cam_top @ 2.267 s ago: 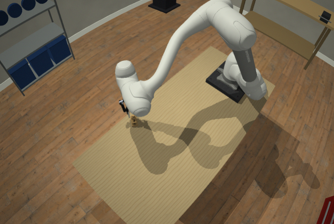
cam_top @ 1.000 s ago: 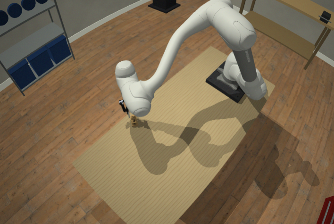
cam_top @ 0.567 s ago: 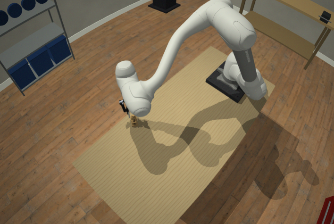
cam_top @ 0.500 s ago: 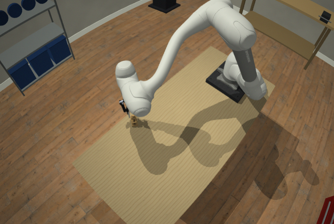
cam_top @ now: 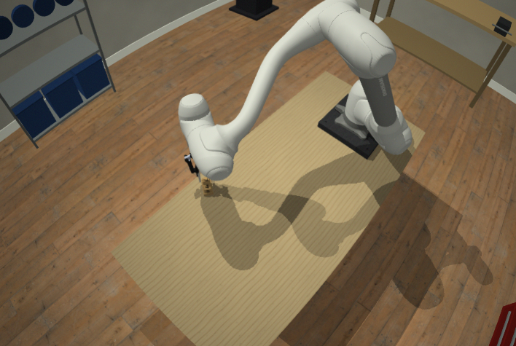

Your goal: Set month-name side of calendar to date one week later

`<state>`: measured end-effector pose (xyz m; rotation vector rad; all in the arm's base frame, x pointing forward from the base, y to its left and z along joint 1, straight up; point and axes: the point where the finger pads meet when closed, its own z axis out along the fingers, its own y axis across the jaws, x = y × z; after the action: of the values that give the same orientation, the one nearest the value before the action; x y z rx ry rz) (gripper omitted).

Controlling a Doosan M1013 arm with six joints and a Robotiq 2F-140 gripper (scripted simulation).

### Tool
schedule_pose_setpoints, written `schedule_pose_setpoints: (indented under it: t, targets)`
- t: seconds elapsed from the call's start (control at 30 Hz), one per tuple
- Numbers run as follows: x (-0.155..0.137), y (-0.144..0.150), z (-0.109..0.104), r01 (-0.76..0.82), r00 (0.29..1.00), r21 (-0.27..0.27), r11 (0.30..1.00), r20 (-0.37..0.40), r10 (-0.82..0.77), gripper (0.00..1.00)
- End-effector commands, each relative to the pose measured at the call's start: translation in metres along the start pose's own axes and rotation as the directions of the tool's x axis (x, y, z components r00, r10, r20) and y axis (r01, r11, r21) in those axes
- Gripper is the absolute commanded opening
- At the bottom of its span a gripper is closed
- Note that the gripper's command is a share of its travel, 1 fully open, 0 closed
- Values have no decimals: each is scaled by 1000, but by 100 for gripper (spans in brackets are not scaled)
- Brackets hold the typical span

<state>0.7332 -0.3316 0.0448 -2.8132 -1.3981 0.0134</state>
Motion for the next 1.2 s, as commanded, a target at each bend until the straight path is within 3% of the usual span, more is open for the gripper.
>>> schedule_pose_setpoints:
  t: [0.0, 0.73, 1.17]
  targets:
    - [-1, -1, 2, 3, 1000, 1, 1000, -2, -3, 35]
    - [-1, -1, 3, 3, 1000, 1, 1000, -2, -3, 35]
    - [-1, -1, 16, 3, 1000, 1, 1000, -2, -3, 35]
